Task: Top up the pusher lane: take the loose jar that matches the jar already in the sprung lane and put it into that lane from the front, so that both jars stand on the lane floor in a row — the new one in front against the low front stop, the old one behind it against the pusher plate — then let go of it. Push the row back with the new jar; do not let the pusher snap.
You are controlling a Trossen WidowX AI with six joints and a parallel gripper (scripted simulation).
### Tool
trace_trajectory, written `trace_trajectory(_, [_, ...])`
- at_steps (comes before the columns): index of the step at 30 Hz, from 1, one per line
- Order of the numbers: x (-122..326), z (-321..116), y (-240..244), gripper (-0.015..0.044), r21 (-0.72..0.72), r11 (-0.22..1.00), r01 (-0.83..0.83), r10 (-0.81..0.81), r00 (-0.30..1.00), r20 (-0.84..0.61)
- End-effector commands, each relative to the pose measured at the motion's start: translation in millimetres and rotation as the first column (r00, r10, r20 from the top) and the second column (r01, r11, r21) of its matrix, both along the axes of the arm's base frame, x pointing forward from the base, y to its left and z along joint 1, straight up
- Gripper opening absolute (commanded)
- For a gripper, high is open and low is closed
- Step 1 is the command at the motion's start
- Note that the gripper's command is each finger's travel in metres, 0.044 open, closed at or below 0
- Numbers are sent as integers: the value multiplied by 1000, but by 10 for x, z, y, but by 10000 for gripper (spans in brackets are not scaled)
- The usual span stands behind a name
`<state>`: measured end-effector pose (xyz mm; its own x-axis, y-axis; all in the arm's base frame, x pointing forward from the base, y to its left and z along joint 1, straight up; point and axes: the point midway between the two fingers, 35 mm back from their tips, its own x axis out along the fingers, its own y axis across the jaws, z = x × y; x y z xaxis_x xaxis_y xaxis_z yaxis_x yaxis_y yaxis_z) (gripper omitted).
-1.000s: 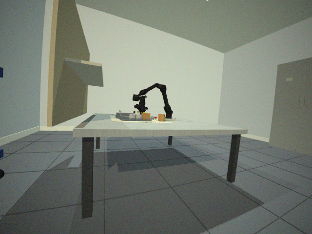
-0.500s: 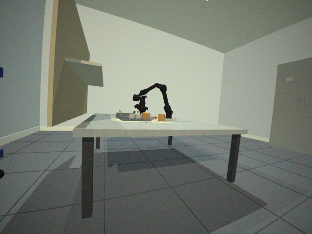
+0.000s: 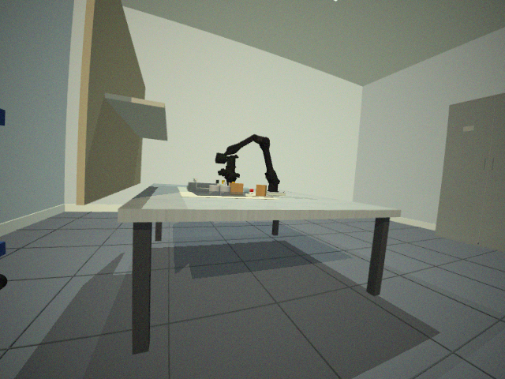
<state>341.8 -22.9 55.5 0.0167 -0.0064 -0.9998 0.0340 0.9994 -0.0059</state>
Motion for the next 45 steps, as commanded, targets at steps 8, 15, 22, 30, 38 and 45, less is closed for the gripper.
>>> trace_trajectory(8, [-22, -1, 1, 0, 0, 1000, 3, -3, 1000, 12])
trace_trajectory(15, [-22, -1, 1, 0, 0, 1000, 3, -3, 1000, 12])
trace_trajectory(22, [-19, -3, 1, 105, 0, 1000, 3, -3, 1000, 12])
trace_trajectory(30, [-19, -3, 1, 275, 0, 1000, 3, -3, 1000, 12])
trace_trajectory(38, [-24, 173, 2, 275, 0, 1000, 3, -3, 1000, 12])
trace_trajectory(45, [-25, 197, 3, 275, 0, 1000, 3, -3, 1000, 12])
